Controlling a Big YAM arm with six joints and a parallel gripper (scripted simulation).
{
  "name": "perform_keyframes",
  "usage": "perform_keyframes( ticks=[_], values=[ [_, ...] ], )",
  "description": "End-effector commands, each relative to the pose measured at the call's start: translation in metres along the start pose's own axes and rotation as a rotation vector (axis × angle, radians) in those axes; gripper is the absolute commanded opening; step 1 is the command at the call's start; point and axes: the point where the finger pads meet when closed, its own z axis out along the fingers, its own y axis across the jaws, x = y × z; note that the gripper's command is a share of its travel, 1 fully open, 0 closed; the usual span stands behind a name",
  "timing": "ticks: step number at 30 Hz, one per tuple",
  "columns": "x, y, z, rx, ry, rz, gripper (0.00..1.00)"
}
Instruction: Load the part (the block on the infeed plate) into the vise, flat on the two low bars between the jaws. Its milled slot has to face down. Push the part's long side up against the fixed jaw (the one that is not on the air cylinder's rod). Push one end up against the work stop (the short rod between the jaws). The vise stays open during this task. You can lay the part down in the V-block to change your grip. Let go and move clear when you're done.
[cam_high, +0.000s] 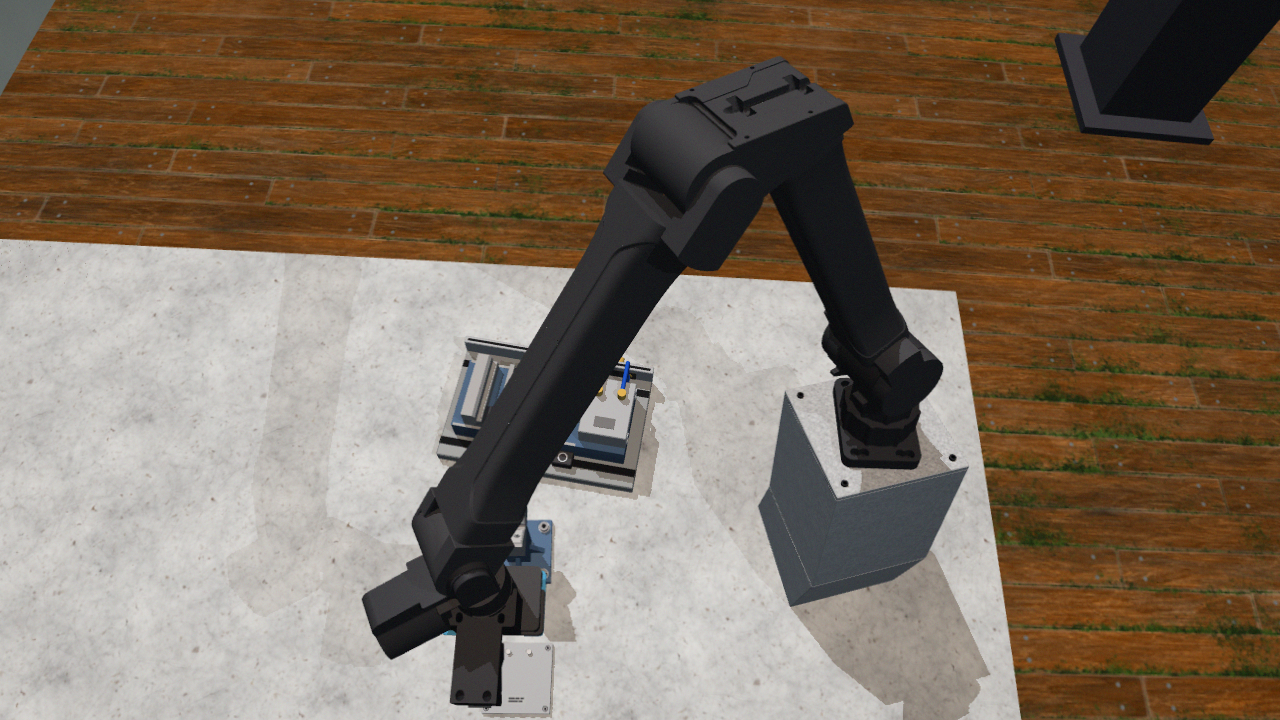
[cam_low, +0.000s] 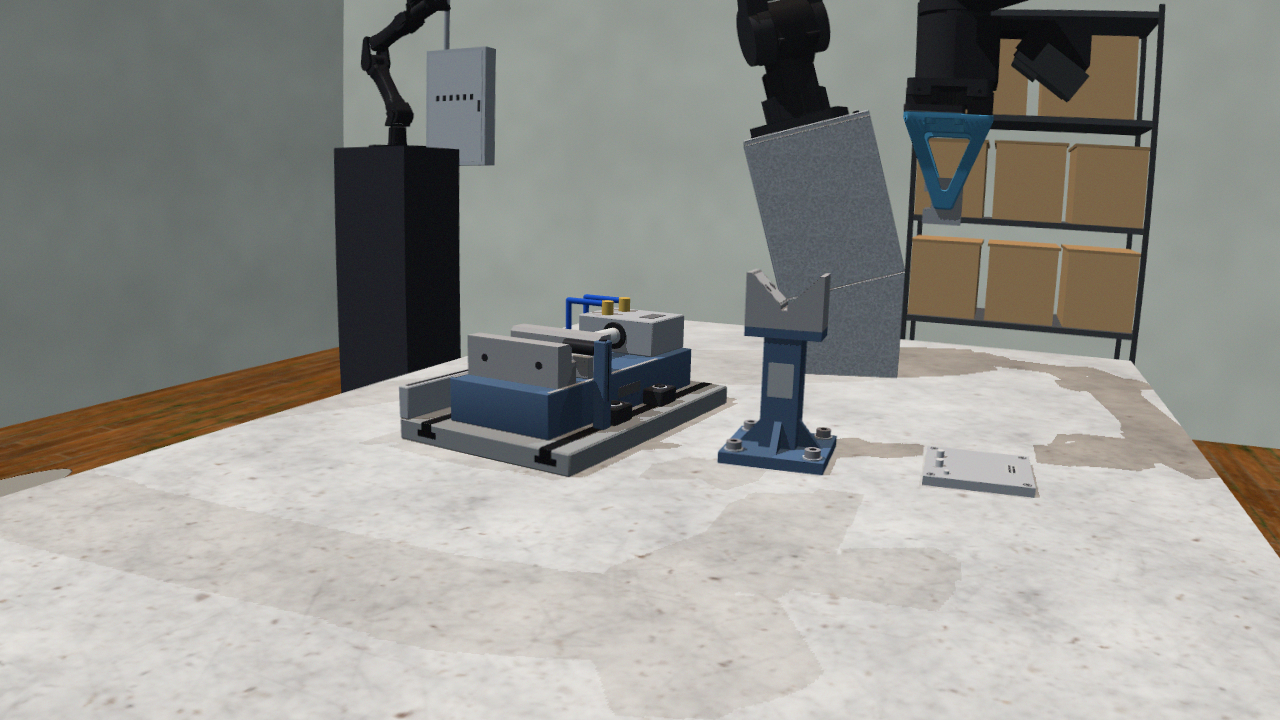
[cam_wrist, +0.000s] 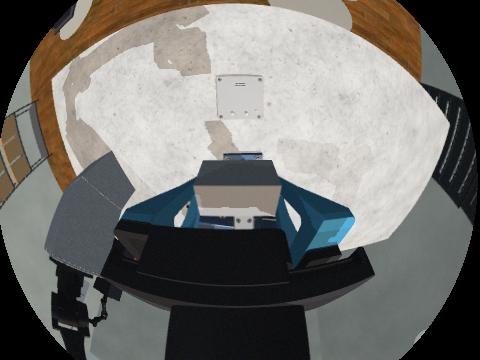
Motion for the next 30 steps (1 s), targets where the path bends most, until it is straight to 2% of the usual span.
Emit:
perform_keyframes(
  ticks=[1,7,10,11,12,13,19,24,27,28,30],
  values=[
    [0.009,-0.025,-0.021,0.061,-0.03,0.007,0.0],
    [0.03,-0.02,-0.017,0.048,-0.023,0.0,0.0],
    [0.032,-0.026,-0.02,0.057,-0.027,0.003,0.0],
    [0.024,-0.035,-0.029,0.083,-0.039,-0.009,0.0],
    [0.037,-0.024,-0.019,0.055,-0.027,-0.002,0.0],
    [0.043,-0.021,-0.017,0.048,-0.024,-0.001,0.0],
    [0.063,-0.028,-0.019,0.06,-0.025,-0.001,0.0],
    [0.08,-0.022,-0.016,0.05,-0.02,-0.006,0.0],
    [0.083,-0.026,-0.018,0.056,-0.022,-0.004,0.0],
    [0.071,-0.036,-0.029,0.088,-0.033,-0.024,0.0],
    [0.092,-0.021,-0.015,0.049,-0.02,-0.007,0.0]
  ],
)
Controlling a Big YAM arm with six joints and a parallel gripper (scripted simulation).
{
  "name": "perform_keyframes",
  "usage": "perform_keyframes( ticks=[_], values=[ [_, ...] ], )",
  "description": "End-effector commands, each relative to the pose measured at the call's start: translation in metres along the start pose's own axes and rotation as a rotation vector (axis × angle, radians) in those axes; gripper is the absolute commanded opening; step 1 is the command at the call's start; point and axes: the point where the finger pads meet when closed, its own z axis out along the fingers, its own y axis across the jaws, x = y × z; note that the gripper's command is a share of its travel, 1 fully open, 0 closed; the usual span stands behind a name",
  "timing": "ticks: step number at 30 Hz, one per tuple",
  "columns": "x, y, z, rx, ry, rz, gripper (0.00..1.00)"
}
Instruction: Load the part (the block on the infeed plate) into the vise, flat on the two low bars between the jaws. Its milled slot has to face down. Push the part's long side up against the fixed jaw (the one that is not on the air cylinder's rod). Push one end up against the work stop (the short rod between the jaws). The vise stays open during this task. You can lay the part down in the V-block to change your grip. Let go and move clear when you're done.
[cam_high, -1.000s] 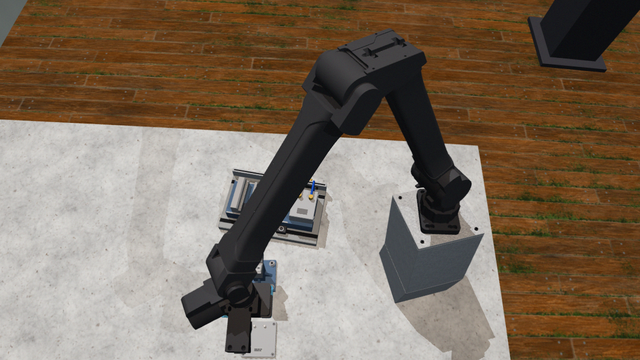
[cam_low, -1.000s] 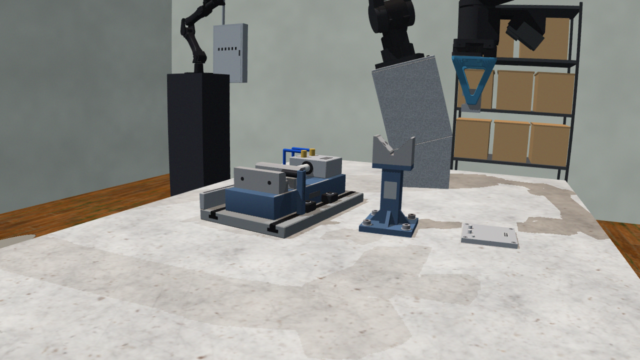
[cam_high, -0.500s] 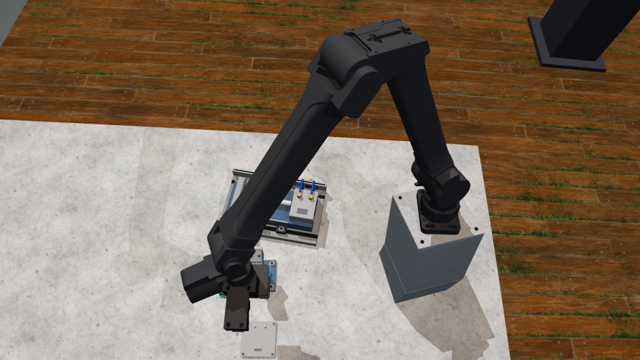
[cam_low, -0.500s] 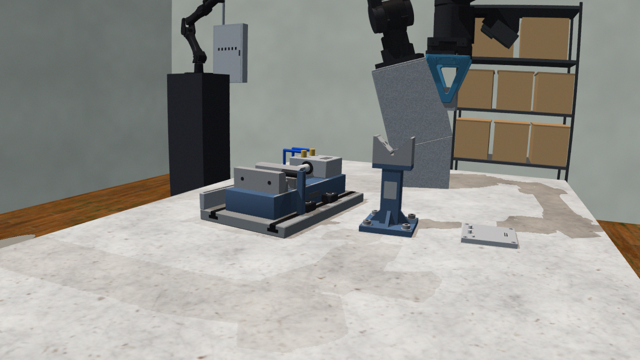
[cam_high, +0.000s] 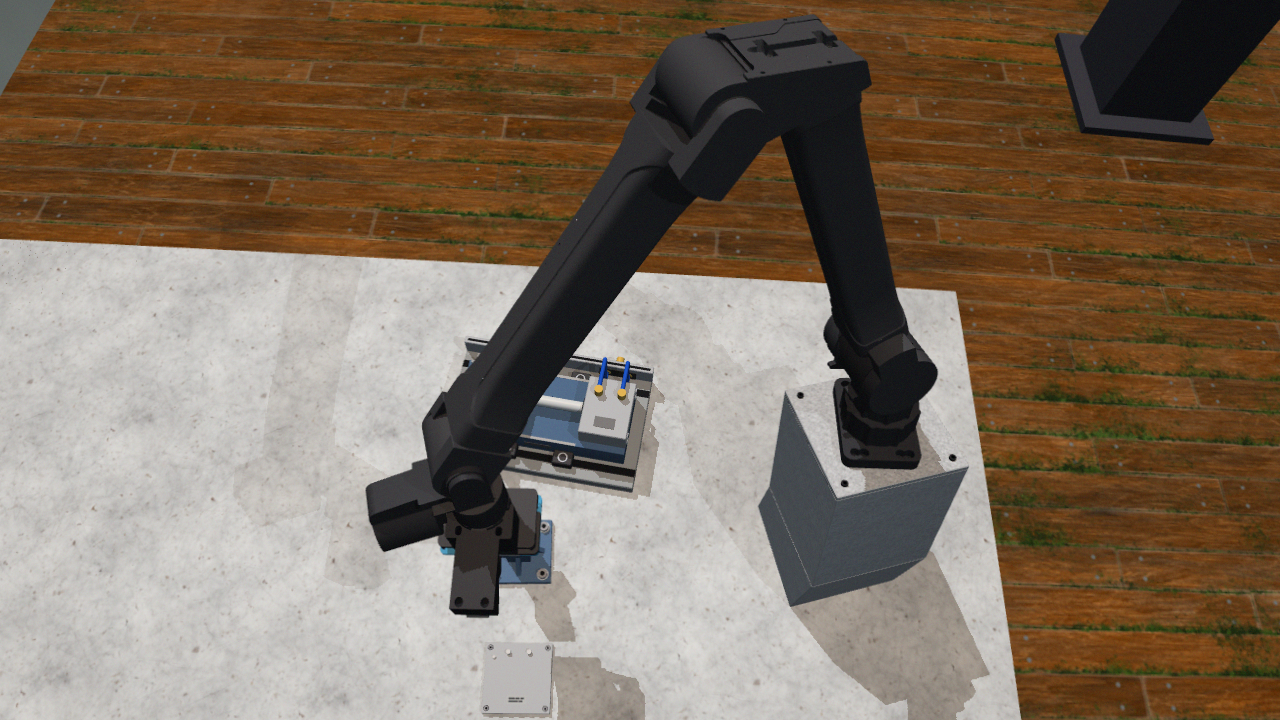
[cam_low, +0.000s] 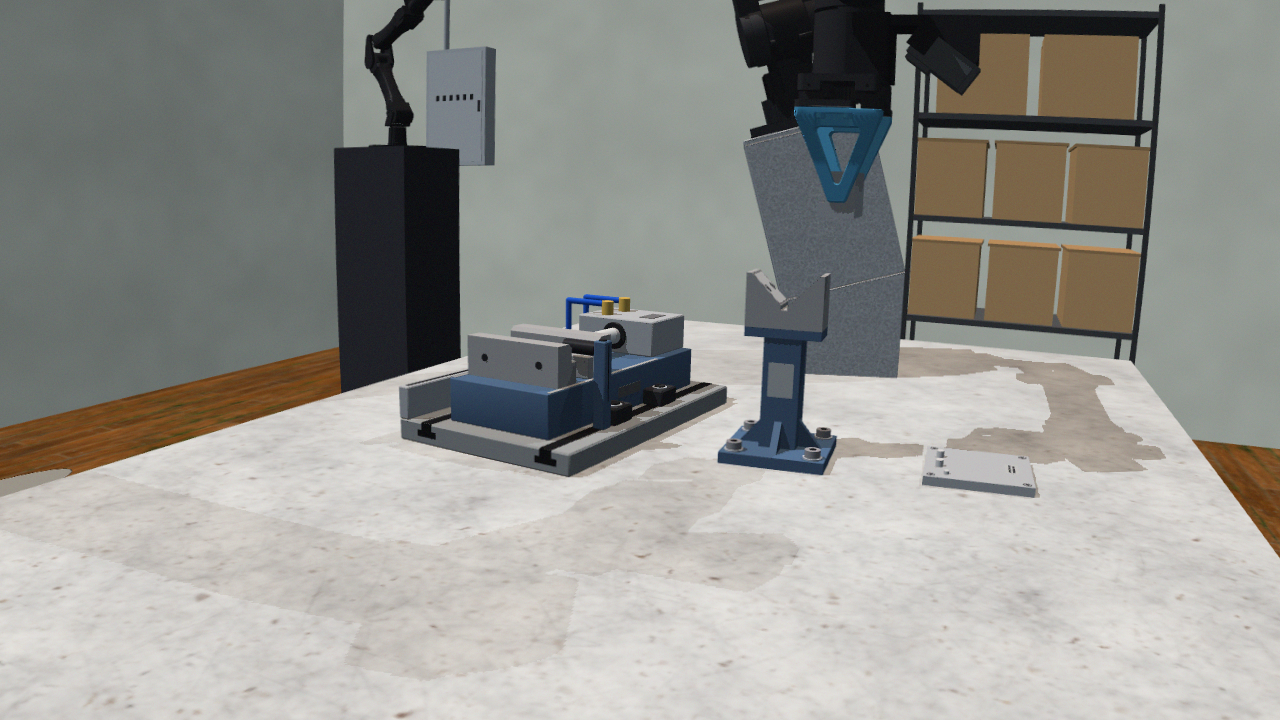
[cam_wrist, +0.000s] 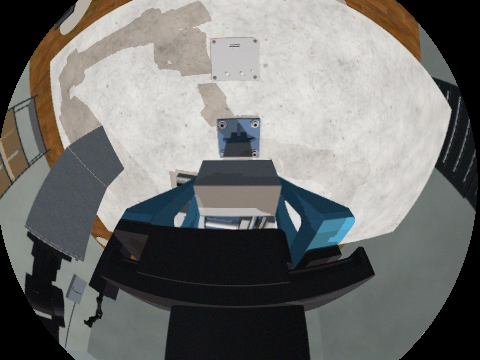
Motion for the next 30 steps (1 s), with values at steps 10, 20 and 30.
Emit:
perform_keyframes(
  ticks=[10,20,30],
  values=[
    [0.034,-0.01,-0.014,0.047,-0.011,-0.01,0.0],
    [0.044,-0.017,-0.018,0.061,-0.013,-0.007,0.0],
    [0.046,-0.013,-0.017,0.057,-0.011,-0.018,0.0]
  ],
)
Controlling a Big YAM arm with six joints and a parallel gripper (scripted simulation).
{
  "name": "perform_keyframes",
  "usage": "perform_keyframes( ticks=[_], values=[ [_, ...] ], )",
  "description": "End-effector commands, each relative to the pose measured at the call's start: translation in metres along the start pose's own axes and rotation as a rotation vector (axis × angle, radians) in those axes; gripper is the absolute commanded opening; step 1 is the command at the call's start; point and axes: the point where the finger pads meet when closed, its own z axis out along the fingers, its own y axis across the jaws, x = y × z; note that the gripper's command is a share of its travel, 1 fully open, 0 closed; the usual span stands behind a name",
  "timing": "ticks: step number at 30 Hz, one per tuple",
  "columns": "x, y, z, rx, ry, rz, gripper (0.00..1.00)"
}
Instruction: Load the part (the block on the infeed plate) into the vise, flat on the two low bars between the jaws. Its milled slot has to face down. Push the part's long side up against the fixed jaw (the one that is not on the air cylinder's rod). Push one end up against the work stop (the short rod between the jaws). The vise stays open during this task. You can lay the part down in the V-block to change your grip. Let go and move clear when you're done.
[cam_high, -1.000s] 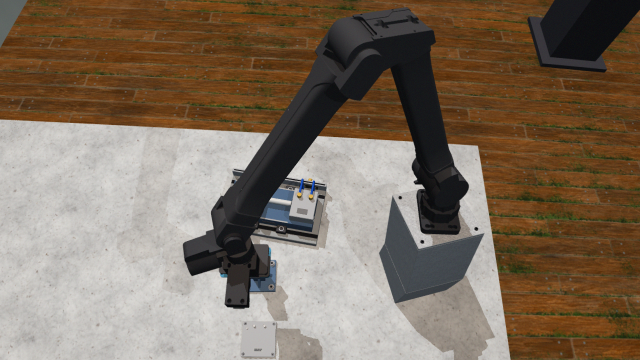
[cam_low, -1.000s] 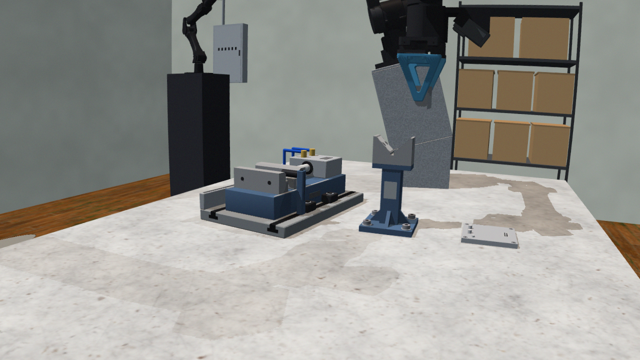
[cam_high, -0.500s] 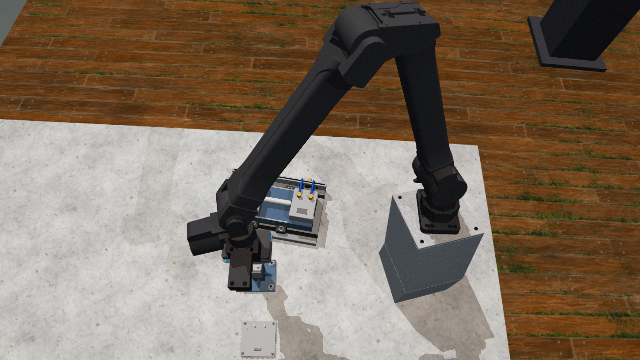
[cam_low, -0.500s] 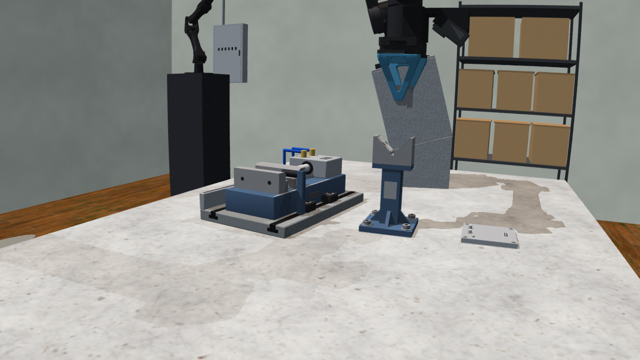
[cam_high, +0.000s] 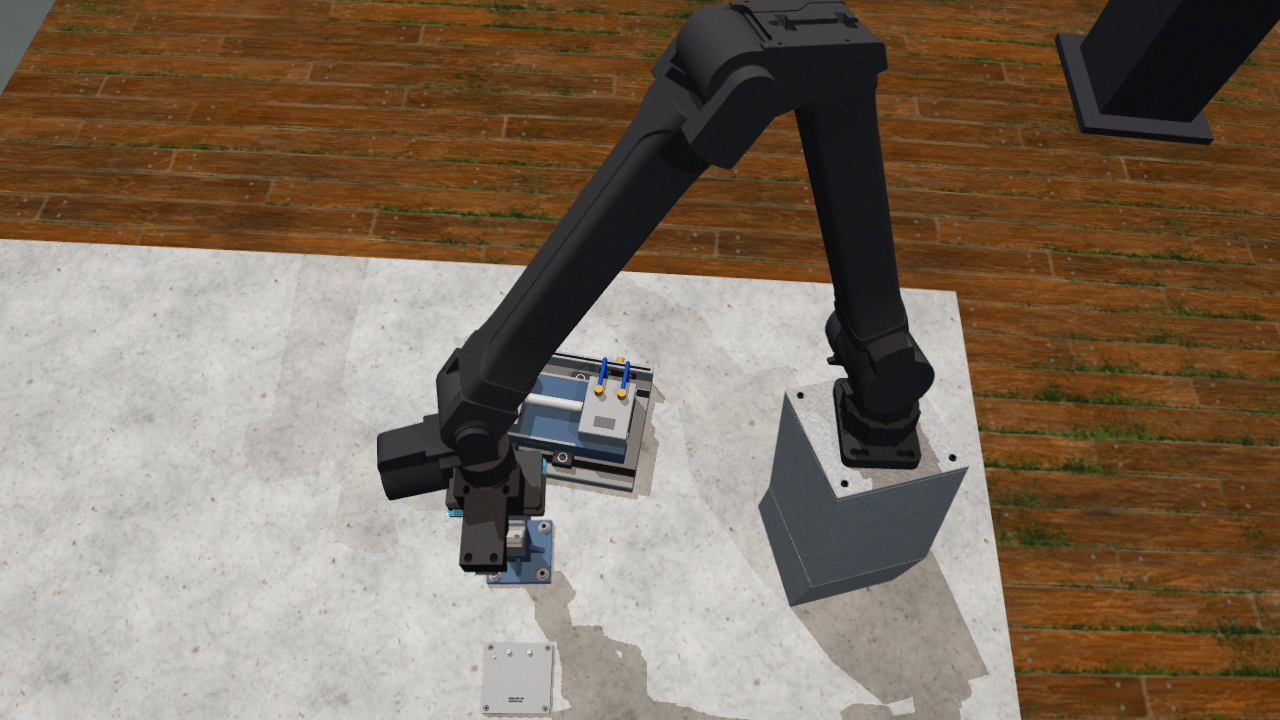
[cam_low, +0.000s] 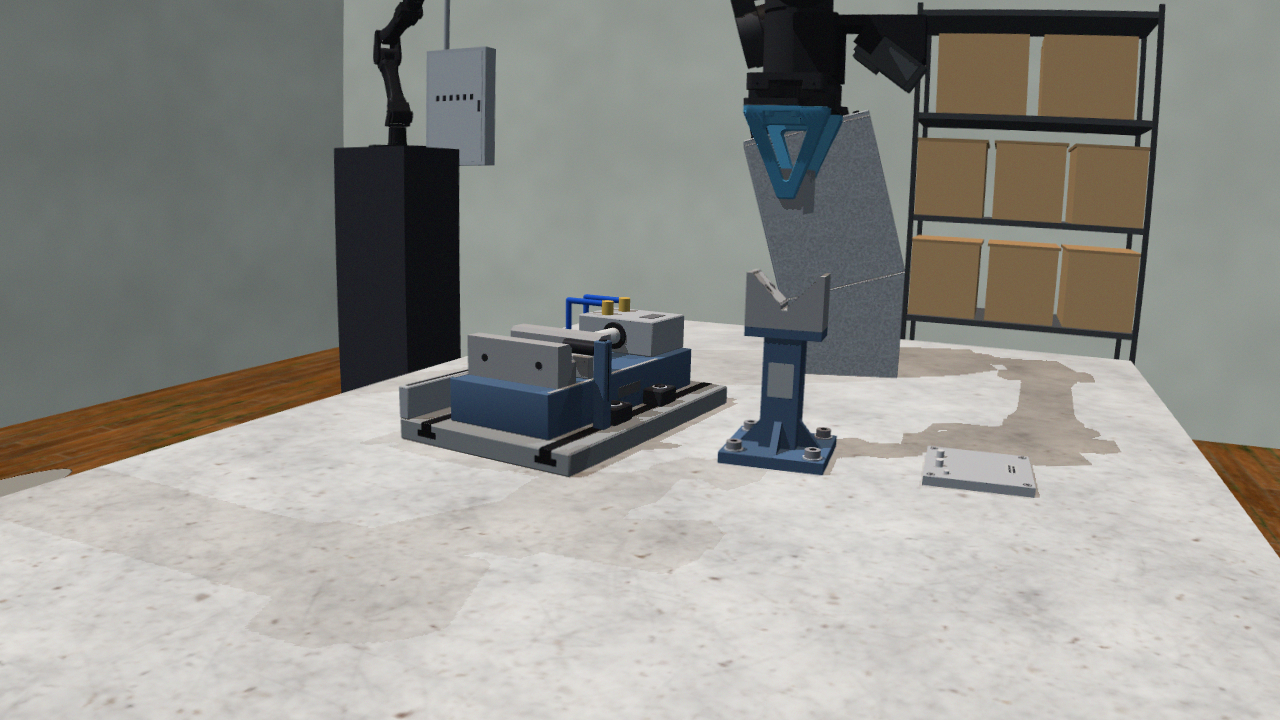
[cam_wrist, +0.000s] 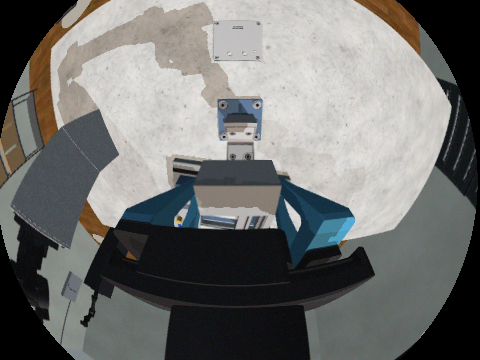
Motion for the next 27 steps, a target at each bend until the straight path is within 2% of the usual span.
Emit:
perform_keyframes(
  ticks=[1,27],
  values=[
    [0.0042,-0.0155,-0.0165,0.053,-0.01,0.003,0.0],
    [0.0042,-0.0161,-0.0169,0.055,-0.01,0.002,0.0]
  ],
)
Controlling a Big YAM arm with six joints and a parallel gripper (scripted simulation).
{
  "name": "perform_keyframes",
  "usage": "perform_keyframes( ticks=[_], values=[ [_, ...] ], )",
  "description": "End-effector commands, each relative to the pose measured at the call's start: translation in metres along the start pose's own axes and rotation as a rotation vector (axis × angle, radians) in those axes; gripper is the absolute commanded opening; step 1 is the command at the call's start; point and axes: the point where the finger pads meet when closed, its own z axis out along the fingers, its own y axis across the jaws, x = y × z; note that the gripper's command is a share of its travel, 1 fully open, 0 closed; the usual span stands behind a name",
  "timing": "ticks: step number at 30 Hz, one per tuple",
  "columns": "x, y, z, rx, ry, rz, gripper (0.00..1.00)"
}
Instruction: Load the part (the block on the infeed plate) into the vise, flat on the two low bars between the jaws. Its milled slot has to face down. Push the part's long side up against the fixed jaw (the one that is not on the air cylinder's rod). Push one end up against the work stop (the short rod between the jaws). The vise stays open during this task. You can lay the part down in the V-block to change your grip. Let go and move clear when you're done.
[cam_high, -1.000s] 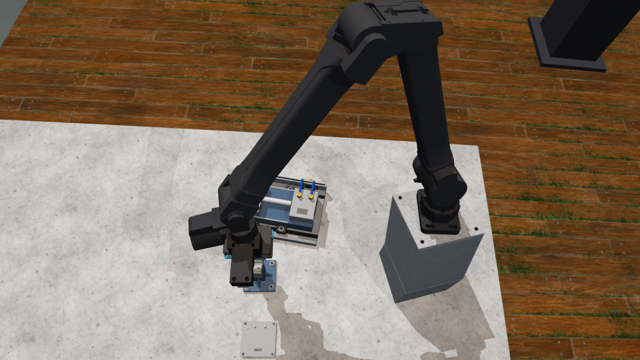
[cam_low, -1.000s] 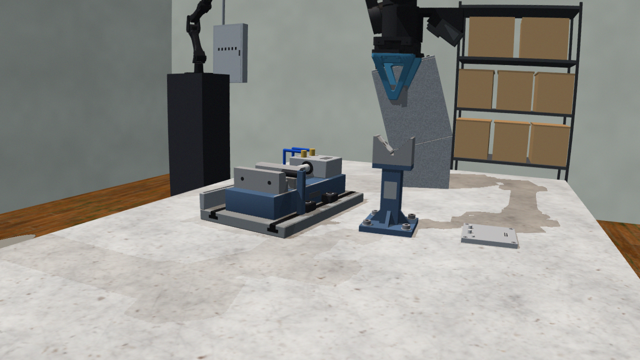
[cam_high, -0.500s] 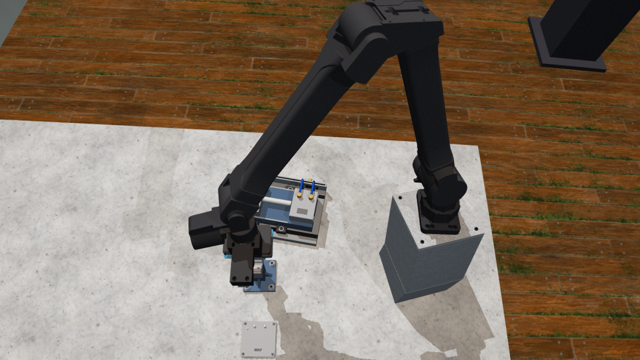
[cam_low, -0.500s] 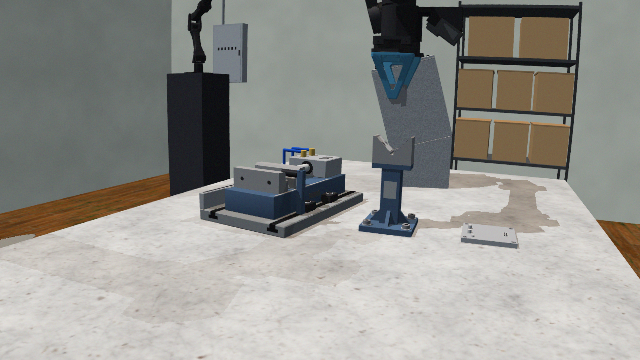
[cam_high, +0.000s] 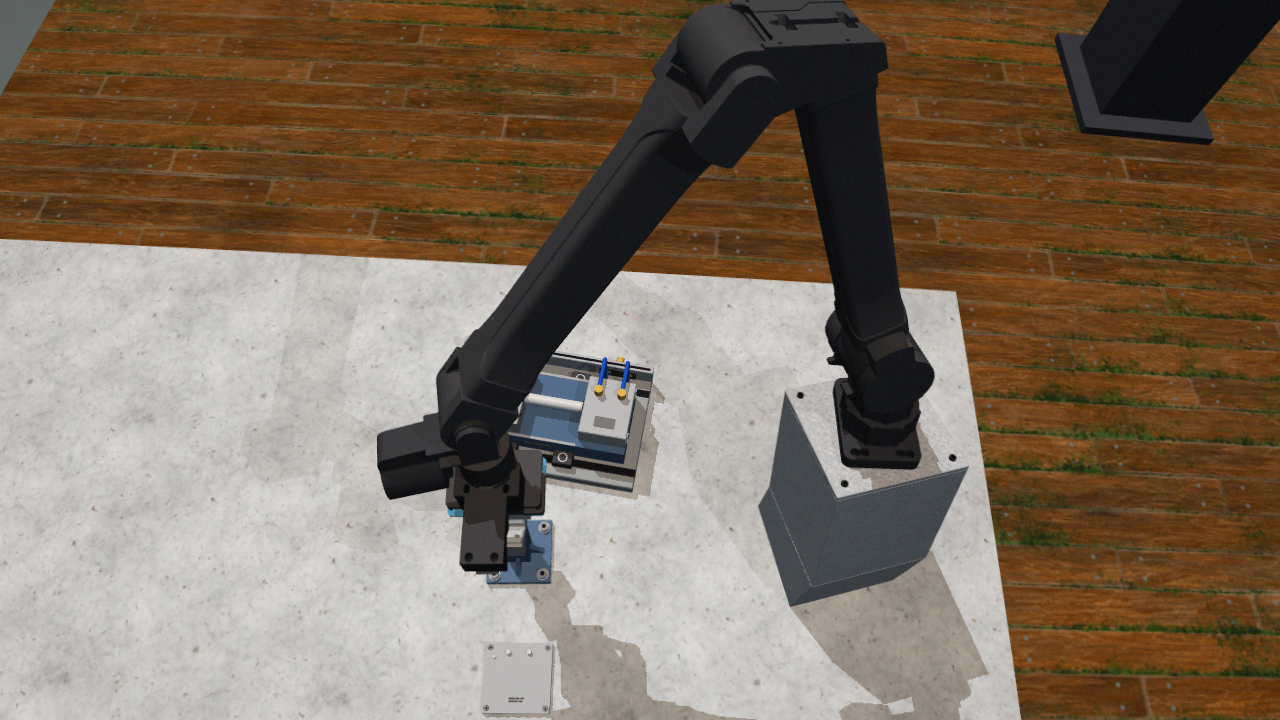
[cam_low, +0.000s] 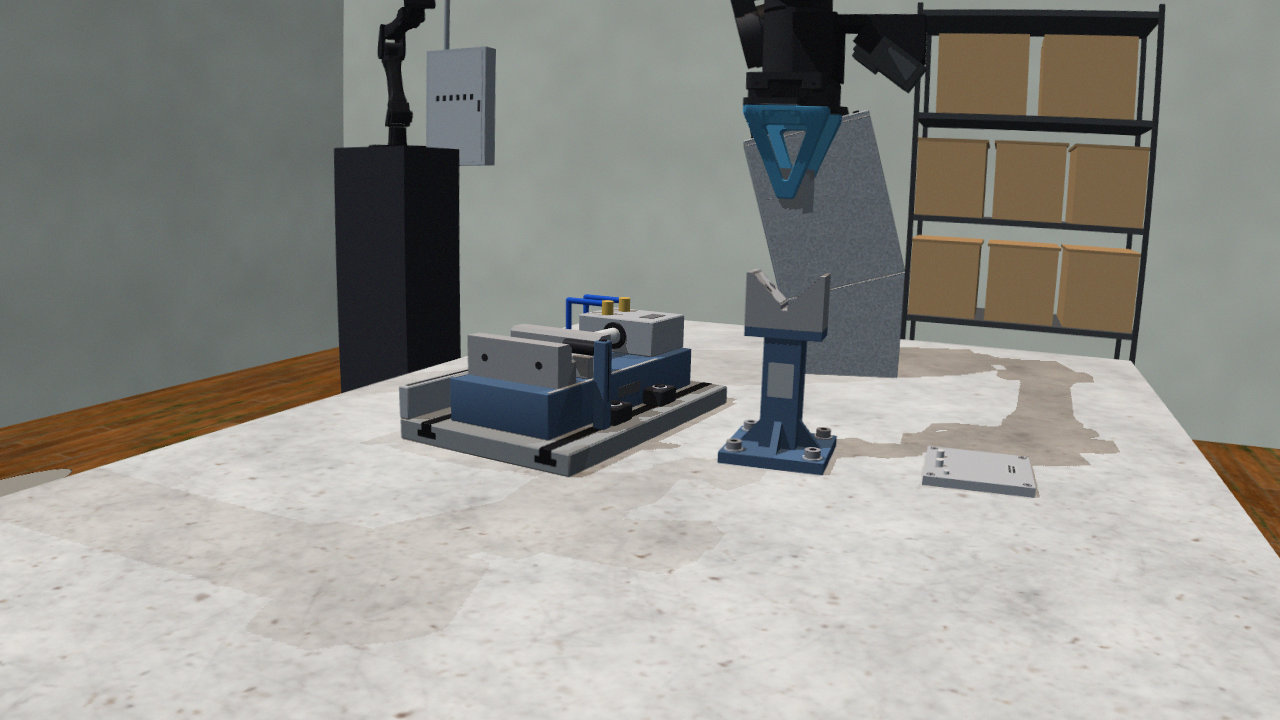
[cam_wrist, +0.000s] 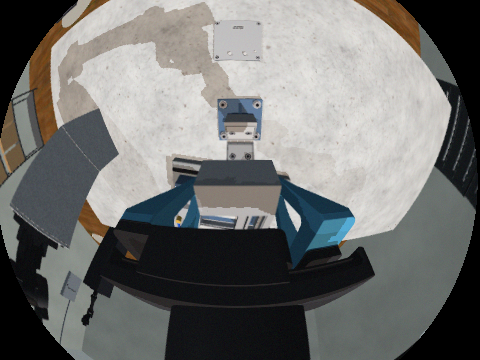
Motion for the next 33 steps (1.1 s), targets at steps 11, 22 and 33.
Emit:
perform_keyframes(
  ticks=[11,22,33],
  values=[
    [0.0037,-0.0159,-0.0166,0.054,-0.01,0.006,0.0],
    [0.0049,-0.0154,-0.0156,0.053,-0.014,0.01,0.0],
    [0.0053,-0.0153,-0.0152,0.052,-0.031,0.011,0.0]
  ],
)
